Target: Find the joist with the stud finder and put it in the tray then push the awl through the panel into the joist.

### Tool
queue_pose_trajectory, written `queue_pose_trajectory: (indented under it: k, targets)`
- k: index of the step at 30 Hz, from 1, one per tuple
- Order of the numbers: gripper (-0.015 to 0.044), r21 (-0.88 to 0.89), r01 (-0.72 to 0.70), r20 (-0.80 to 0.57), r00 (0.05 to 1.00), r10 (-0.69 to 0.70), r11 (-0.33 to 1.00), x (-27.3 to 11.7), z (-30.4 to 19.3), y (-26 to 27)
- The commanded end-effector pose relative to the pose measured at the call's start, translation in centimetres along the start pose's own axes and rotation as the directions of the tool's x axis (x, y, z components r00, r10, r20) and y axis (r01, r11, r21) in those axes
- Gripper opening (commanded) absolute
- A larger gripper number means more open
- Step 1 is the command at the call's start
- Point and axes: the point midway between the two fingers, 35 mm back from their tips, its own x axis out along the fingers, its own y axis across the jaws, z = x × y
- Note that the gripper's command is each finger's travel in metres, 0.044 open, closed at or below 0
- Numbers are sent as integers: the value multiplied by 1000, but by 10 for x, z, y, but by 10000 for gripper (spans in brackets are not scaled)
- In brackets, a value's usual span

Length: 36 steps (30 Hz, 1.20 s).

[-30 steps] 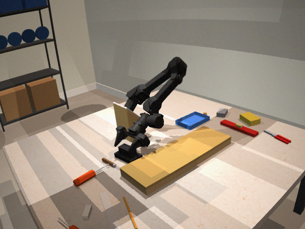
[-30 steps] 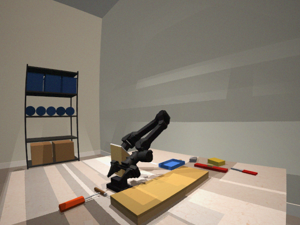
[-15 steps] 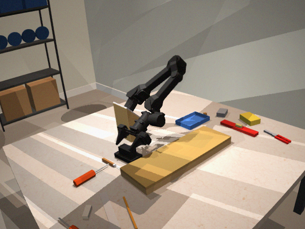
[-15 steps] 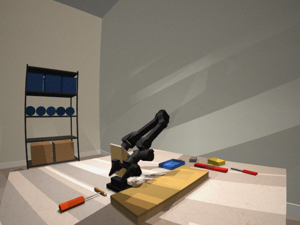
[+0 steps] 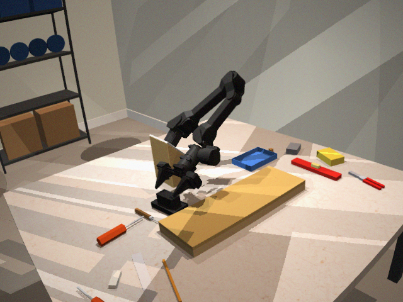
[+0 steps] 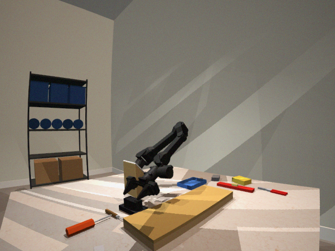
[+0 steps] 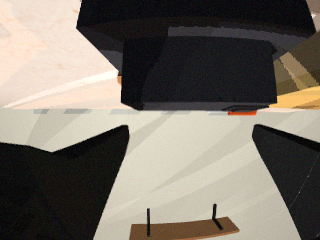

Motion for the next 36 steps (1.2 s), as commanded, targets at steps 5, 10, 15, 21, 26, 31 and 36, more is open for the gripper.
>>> queue_pose_trajectory:
  k: [5,10,15,21,26,31,36]
  targets:
    - [440,2,2,-1,1000,-2,1000,-15,-31,-5]
    - [440,0,2,-4,1000,-2,1000,-30,-67,-1]
    - [440,24,-6,3,1000,6,1000,-25,-60,-2]
    - [440,476,-348,482,871,91,807,3,-33,11]
    - [440,581,-758,808,581,-97,298,8,-24,6]
    - [440,440,-898,864,421,-278,5,8,-32,-2]
    - [440,440,-898,864,421,-278,5,8,-32,-2]
